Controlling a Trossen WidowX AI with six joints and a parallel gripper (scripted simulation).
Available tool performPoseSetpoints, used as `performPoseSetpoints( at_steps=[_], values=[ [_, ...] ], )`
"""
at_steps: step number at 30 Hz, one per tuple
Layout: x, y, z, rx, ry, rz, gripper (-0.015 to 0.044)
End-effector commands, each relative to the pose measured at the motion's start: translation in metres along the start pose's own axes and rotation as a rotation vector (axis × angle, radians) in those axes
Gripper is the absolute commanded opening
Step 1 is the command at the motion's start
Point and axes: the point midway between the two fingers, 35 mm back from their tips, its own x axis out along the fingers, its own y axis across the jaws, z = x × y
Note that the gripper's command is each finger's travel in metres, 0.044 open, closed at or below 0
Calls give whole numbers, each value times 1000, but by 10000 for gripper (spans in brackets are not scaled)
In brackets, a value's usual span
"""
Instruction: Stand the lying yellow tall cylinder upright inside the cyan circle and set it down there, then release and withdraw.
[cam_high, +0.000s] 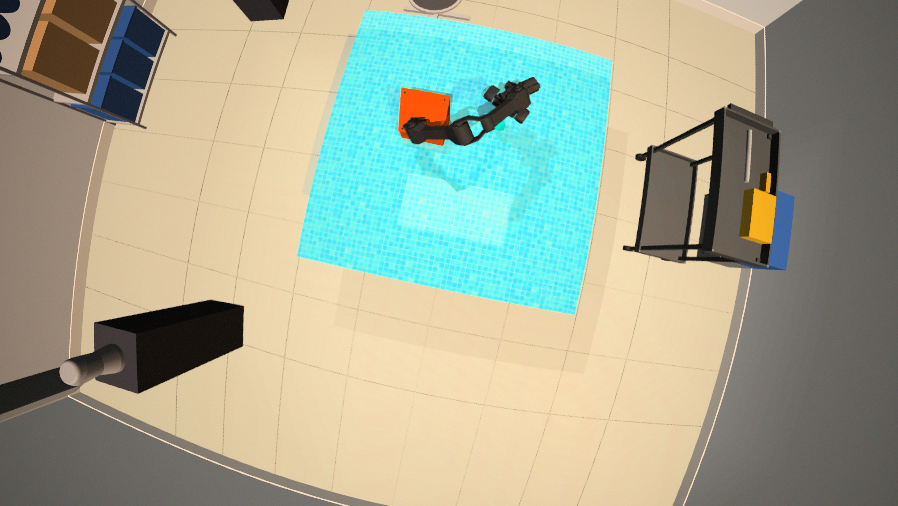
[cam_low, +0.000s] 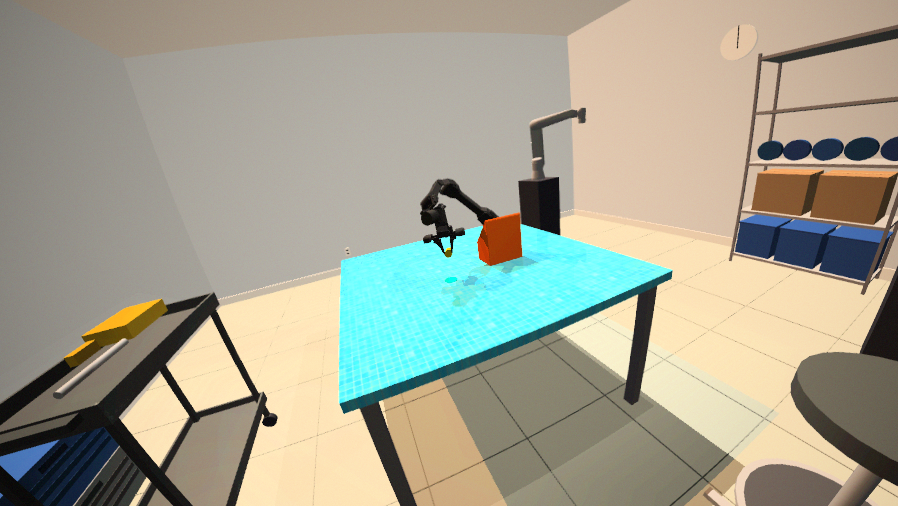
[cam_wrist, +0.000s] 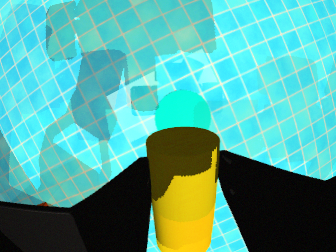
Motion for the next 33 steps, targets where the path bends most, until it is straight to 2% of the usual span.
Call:
performPoseSetpoints(
  at_steps=[1,33],
  values=[
    [3,1,0,2,-23,21,105],
    [21,5,4,18,-221,152,105]
  ],
)
